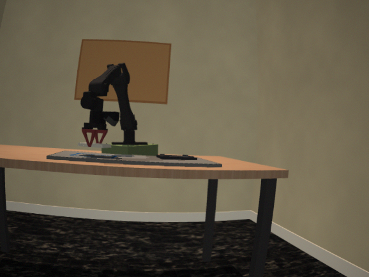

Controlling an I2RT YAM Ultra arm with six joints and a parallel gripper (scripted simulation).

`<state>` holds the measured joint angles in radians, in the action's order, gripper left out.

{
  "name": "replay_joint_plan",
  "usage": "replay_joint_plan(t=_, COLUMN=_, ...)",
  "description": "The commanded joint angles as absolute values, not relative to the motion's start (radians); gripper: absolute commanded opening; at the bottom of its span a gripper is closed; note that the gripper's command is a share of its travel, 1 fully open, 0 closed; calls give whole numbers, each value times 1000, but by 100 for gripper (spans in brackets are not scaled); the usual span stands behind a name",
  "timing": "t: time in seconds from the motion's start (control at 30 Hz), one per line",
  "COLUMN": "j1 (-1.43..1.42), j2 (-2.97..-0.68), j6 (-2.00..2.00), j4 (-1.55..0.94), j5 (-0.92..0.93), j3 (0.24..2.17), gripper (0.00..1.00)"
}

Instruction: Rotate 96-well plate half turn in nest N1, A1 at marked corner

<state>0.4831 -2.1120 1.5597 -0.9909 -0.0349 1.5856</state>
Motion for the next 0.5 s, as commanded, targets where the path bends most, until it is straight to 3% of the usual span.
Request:
replay_joint_plan(t=0.0, j1=484, j2=-2105, j6=1561, j4=-983, j5=-29, j3=1589, gripper=0)
replay_joint_plan(t=0.47, j1=484, j2=-2117, j6=1561, j4=-954, j5=-29, j3=1572, gripper=0)
